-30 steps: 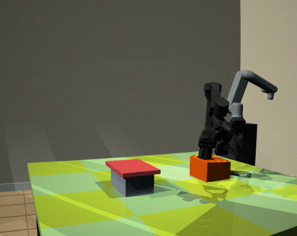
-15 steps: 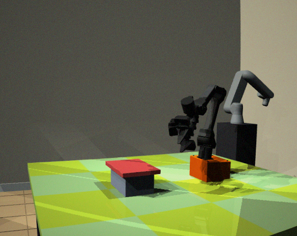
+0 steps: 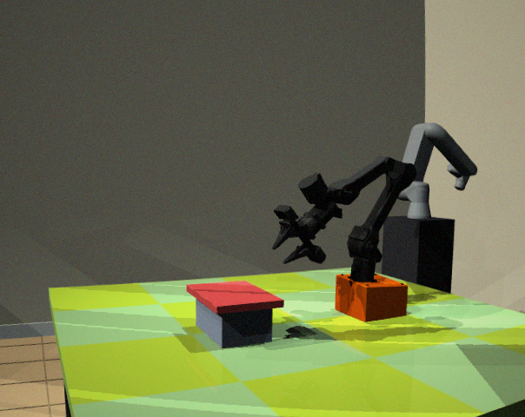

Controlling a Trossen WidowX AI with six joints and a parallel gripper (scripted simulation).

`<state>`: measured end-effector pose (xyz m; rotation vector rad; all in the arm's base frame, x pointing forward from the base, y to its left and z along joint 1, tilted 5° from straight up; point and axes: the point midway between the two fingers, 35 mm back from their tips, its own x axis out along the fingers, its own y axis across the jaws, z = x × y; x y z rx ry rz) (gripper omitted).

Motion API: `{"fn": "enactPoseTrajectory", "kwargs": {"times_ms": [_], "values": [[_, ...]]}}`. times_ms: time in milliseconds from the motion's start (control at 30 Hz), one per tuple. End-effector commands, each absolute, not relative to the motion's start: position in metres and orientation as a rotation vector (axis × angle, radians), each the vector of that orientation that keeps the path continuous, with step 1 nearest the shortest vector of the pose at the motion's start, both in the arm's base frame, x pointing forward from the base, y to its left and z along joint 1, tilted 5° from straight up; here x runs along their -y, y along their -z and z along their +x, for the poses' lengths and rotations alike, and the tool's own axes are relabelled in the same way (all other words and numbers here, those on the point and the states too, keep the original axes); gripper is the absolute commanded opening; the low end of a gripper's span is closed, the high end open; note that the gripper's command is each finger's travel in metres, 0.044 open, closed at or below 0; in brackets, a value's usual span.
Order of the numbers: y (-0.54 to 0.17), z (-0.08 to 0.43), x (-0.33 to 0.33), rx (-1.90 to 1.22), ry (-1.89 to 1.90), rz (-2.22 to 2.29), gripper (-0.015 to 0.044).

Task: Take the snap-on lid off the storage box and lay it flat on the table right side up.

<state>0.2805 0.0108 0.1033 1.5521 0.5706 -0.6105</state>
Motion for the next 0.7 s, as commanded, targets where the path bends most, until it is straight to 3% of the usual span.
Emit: {"fn": "enactPoseTrajectory", "kwargs": {"times_ms": [0,267,667], "values": [[-0.104,0.281,-0.011,-0.572,0.608,1.551,0.0235],[-0.052,0.277,-0.01,-0.555,0.624,1.561,0.0235],[-0.045,0.284,-0.01,-0.554,0.624,1.561,0.0235]]}}
